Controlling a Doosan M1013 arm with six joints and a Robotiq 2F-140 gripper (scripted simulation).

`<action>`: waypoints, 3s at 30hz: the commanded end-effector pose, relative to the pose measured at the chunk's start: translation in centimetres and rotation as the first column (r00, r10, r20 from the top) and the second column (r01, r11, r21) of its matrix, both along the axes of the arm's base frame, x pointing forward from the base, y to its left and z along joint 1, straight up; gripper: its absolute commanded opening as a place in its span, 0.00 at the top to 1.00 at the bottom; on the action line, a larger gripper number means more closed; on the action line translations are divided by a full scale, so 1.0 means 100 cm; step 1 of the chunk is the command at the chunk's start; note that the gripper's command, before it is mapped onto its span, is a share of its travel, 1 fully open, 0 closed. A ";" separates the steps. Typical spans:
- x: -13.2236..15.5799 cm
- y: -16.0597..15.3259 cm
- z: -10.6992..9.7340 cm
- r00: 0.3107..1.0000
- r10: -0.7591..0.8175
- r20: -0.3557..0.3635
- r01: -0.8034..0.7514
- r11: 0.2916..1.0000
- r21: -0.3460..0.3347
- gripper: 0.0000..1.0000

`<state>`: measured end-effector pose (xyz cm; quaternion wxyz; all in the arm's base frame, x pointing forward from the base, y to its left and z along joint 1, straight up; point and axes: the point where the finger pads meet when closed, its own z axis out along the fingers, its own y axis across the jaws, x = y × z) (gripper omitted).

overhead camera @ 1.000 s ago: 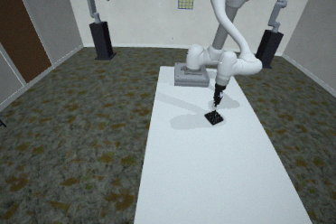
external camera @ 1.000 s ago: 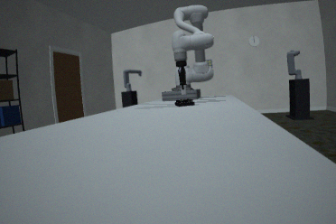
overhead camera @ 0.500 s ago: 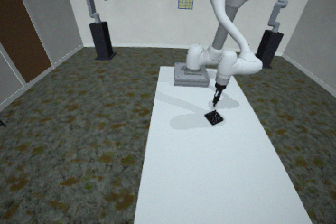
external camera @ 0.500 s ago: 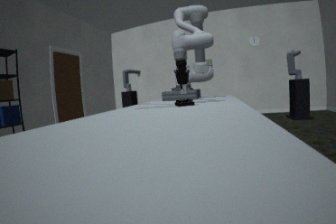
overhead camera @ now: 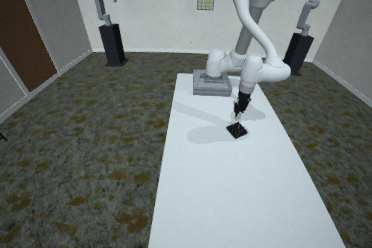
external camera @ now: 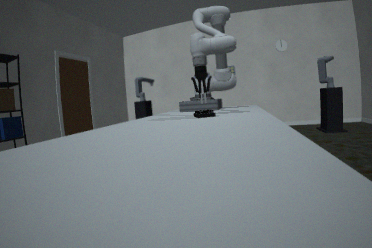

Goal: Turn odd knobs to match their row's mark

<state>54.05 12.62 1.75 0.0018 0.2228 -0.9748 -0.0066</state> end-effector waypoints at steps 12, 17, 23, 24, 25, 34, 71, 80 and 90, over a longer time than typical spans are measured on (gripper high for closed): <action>0.000 0.000 0.004 0.839 -0.544 0.003 0.544 0.839 -0.016 0.88; 0.000 0.000 0.005 0.730 -0.684 0.003 0.684 0.730 -0.017 0.88; 0.000 0.000 0.007 0.545 -0.839 0.005 0.839 0.545 -0.018 0.88; 0.000 0.000 0.007 0.511 -0.860 0.005 0.860 0.511 -0.018 0.88; 0.000 0.000 0.008 0.482 -0.876 0.005 0.876 0.481 -0.018 0.88; 0.000 0.000 0.008 0.398 -0.917 0.006 0.917 0.398 -0.018 0.88; 0.000 0.000 0.008 0.398 -0.917 0.006 0.917 0.398 -0.018 0.88; 0.000 0.000 0.007 0.398 -0.917 0.006 0.917 0.398 -0.018 0.88; 0.000 0.000 0.000 0.398 -0.917 0.006 0.917 0.398 -0.018 0.88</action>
